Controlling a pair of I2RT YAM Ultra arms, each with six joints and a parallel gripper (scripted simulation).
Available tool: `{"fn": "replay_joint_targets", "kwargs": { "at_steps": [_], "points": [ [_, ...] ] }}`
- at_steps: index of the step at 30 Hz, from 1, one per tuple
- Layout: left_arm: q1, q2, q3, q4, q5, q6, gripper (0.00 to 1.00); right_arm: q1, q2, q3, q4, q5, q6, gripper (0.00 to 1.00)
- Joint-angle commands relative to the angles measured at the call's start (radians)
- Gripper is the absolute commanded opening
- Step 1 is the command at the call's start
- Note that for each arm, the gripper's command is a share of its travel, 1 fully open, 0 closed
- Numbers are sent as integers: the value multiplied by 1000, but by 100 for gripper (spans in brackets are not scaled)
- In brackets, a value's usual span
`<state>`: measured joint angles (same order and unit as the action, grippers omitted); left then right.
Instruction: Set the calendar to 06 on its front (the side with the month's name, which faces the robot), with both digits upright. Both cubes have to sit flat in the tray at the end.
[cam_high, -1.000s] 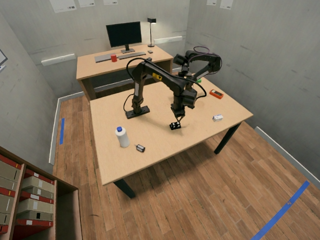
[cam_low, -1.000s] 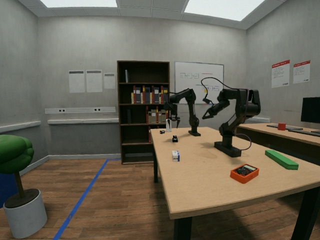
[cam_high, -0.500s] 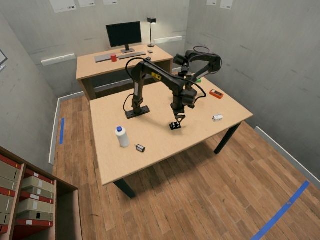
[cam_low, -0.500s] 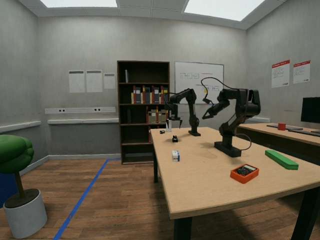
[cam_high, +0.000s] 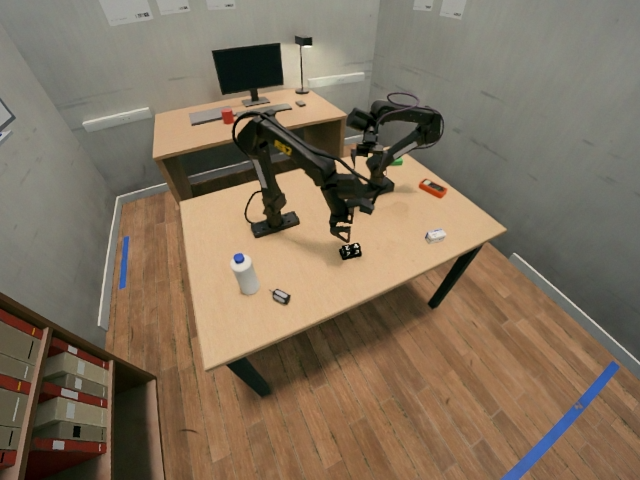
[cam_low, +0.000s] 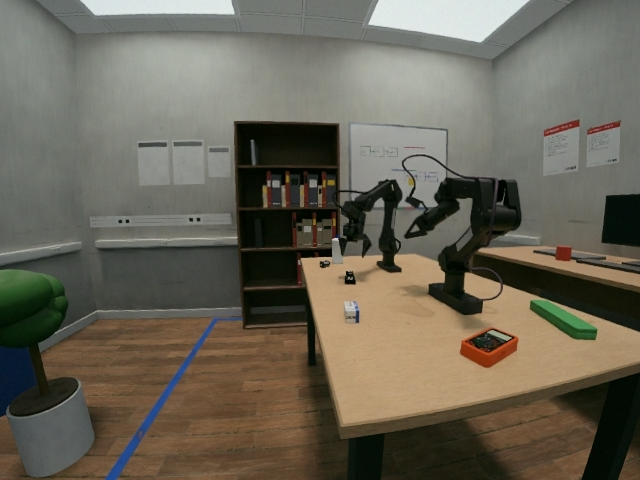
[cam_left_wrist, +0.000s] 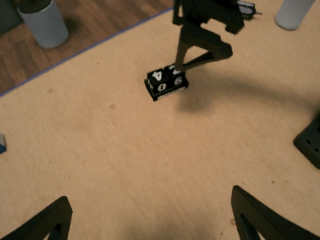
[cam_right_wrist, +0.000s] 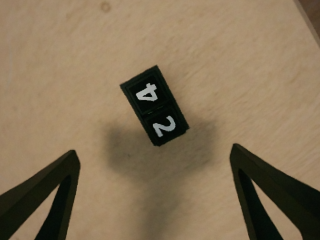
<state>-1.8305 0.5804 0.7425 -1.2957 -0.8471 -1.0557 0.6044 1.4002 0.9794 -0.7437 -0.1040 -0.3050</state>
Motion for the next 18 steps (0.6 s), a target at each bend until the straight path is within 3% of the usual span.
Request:
{"fn": "replay_joint_targets", "kwargs": {
  "at_steps": [1,10,18],
  "points": [
    [-6,4,23,-7,-25,-5,100,6,-95,-101,162,9,154,100],
    [-6,4,23,-7,-25,-5,100,44,-204,-247,286,65,269,100],
    [-6,4,23,-7,-25,-5,100,56,-221,-272,282,68,267,100]
  ]
}}
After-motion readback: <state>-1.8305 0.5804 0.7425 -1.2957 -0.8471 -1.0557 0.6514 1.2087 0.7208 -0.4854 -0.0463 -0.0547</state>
